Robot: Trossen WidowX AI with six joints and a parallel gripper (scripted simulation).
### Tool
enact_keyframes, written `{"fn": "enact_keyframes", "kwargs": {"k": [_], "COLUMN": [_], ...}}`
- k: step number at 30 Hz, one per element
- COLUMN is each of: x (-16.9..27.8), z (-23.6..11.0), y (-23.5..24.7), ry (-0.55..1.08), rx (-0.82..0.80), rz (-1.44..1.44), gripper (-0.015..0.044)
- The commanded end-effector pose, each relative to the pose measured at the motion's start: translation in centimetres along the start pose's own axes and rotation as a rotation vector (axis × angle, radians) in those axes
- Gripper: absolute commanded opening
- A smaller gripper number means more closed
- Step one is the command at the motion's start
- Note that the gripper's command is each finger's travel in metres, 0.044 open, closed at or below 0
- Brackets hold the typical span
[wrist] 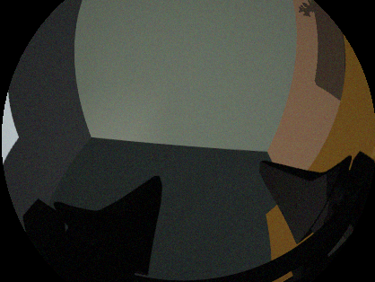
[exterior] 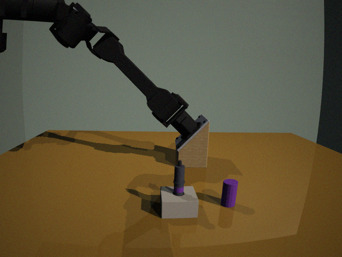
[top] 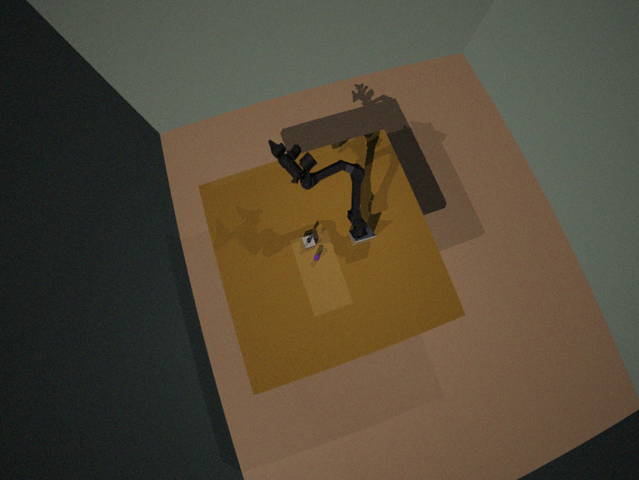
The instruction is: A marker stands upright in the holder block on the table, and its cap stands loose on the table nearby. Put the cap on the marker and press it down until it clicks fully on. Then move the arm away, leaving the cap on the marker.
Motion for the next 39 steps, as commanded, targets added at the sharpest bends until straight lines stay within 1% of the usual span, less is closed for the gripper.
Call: {"fn": "enact_keyframes", "kwargs": {"k": [1, 2, 5, 6, 12, 17, 22, 30, 34, 39], "x": [0.2, 0.9, 4.5, 5.8, 12.4, 17.2, 20.6, 23.6, 23.8, 22.8], "z": [0.0, -0.2, -1.1, -1.6, -5.2, -9.6, -14.5, -23.1, -27.5, -32.7], "y": [0.0, -0.1, -0.5, -0.7, -1.7, -3.0, -4.3, -6.7, -7.8, -9.4], "ry": [0.009, 0.037, 0.194, 0.250, 0.557, 0.825, 1.069, 1.447, 1.623, 1.831], "rx": [0.002, 0.008, 0.038, 0.048, 0.094, 0.124, 0.141, 0.150, 0.144, 0.128], "rz": [-0.004, -0.016, -0.085, -0.110, -0.260, -0.409, -0.566, -0.861, -1.022, -1.258], "gripper": [0.0374, 0.0347, 0.0269, 0.0253, 0.0253, 0.0253, 0.0253, 0.0253, 0.0253, 0.0253]}}
Point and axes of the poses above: the point midway between the two fingers, 35 mm back from their tips, its own z axis out along the fingers, its own y axis across the jaws, x = y × z, the point moved 8 cm from there along -z, back along the fingers, and after that the axes turned 6 degrees about z, right-handed, at the moved point
